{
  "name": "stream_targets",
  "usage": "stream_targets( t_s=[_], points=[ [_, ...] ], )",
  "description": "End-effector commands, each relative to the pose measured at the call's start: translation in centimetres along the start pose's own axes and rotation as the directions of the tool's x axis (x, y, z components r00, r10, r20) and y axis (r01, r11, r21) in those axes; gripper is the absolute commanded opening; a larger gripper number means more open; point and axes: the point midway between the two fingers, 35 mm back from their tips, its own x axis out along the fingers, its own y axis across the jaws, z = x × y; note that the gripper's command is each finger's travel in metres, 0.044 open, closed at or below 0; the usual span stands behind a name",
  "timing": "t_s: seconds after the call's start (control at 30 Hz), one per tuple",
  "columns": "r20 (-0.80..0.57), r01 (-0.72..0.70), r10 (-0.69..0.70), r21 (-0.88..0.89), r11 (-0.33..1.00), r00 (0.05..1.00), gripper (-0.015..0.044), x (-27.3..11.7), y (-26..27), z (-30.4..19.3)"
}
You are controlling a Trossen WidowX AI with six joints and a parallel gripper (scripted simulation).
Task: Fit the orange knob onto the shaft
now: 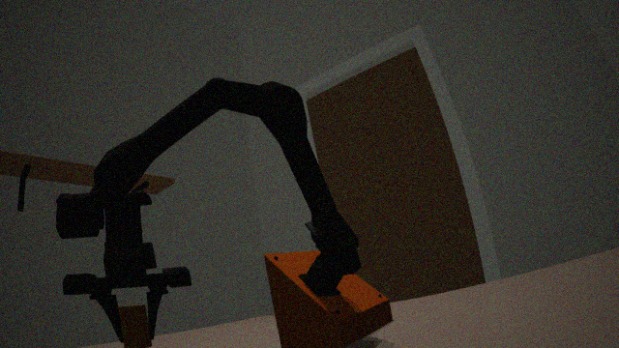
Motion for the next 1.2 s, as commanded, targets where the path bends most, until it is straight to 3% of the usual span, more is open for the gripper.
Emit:
stream_targets(
  t_s=[0.0, 1.17],
  points=[
    [0.000, 0.008, -0.008, -0.074, 0.997, 1.000, 0.0000, -0.28, -0.33, 0.09],
    [0.000, 0.007, -0.007, -0.090, 0.996, 1.000, 0.0000, 0.42, 0.01, -0.21]
  ],
)
